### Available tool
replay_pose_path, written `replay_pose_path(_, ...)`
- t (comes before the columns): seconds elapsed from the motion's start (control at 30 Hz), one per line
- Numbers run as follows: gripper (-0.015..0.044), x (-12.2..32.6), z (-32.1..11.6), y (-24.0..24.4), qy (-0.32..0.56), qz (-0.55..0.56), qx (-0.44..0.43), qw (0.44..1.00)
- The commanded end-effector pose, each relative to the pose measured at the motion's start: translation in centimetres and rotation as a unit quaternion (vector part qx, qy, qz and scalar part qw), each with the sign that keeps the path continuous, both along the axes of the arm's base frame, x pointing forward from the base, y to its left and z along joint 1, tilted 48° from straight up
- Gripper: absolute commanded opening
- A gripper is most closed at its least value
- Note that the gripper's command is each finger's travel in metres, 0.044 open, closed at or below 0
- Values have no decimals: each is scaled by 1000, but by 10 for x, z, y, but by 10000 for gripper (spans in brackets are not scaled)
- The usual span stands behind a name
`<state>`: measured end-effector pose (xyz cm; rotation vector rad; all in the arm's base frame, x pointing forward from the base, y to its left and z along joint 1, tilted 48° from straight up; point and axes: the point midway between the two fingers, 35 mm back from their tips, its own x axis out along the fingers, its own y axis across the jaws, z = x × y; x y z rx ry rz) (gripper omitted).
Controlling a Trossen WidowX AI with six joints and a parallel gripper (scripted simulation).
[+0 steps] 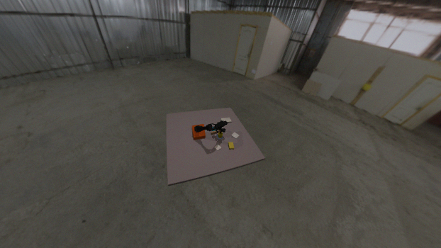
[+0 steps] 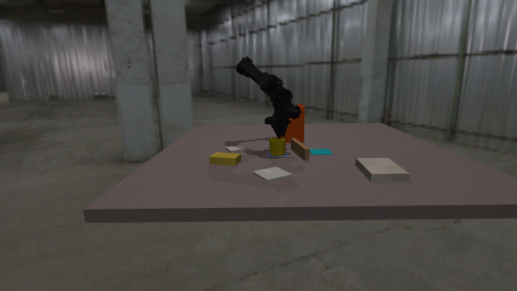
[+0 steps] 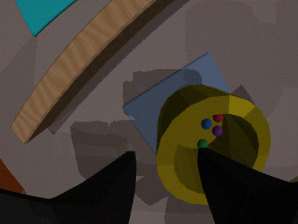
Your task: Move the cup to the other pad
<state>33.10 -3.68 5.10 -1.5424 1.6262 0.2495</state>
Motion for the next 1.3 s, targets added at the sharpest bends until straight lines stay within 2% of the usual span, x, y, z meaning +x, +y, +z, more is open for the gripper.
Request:
replay_pose_path(0.0, 167, 0, -3, -5, 1, 1, -4, 1000)
replay_pose_path(0.77, 167, 3, -24, -30, 1, 1, -6, 1000)
replay_pose_path(1.27, 67, 3, -24, -28, 0, -1, -2, 1000)
